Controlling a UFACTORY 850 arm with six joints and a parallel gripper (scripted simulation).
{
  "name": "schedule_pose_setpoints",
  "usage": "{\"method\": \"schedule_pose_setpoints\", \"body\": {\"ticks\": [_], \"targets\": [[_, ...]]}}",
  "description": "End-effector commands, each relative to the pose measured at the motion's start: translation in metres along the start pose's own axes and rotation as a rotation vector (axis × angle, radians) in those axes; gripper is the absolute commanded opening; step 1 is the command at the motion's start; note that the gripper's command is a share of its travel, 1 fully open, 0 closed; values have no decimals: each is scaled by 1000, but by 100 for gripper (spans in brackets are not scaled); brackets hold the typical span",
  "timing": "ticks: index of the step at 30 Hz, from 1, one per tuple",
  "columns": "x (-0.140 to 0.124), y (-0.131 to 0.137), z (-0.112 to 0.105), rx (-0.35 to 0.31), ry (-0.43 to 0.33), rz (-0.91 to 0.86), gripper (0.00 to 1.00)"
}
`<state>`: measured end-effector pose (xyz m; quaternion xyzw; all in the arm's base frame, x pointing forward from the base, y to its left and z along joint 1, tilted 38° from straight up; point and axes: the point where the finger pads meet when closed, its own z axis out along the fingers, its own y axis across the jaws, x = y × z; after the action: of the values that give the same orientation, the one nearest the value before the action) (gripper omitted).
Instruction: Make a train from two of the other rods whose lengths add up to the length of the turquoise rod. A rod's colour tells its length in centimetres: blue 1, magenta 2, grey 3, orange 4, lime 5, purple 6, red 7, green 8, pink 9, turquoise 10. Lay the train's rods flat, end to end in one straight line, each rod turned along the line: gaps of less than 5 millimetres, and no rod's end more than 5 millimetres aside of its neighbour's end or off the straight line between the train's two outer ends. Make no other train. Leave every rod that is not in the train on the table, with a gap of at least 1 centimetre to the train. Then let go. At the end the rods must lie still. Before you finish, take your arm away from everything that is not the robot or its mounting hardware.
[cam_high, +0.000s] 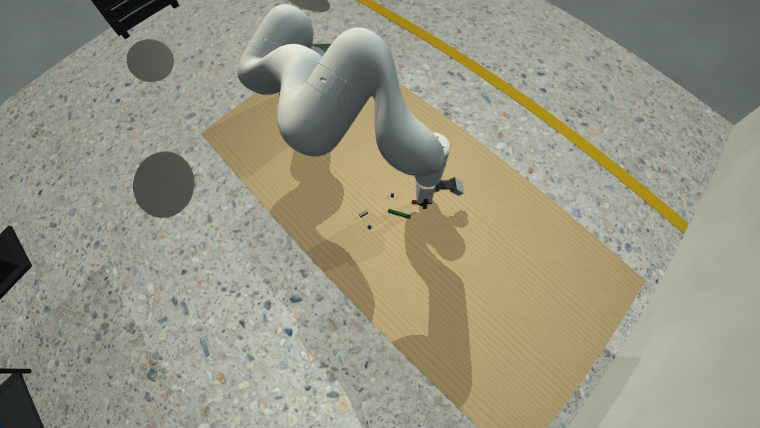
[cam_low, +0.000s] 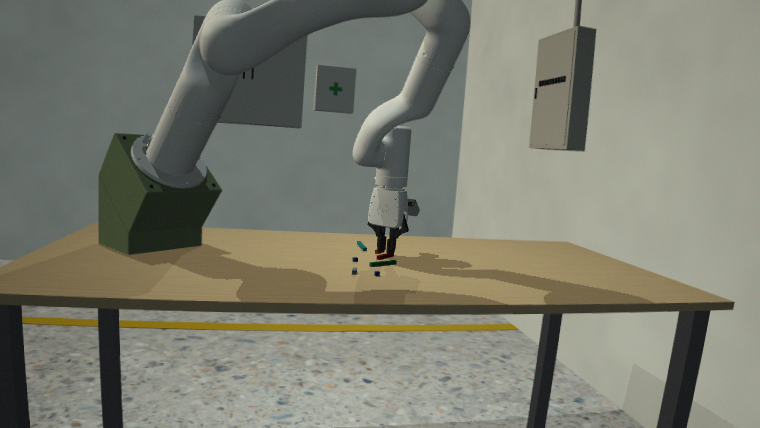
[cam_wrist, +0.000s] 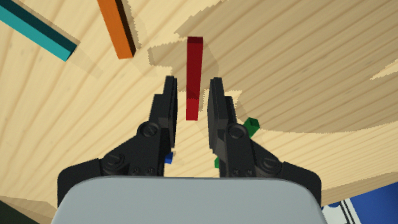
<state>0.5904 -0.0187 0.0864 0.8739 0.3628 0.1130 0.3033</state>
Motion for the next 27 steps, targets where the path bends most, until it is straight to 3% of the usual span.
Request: {"method": "schedule_pose_setpoints", "body": {"ticks": [1,27], "targets": [[1,0,0,-1,1,0,24],[1,0,2,-1,1,0,24]]}}
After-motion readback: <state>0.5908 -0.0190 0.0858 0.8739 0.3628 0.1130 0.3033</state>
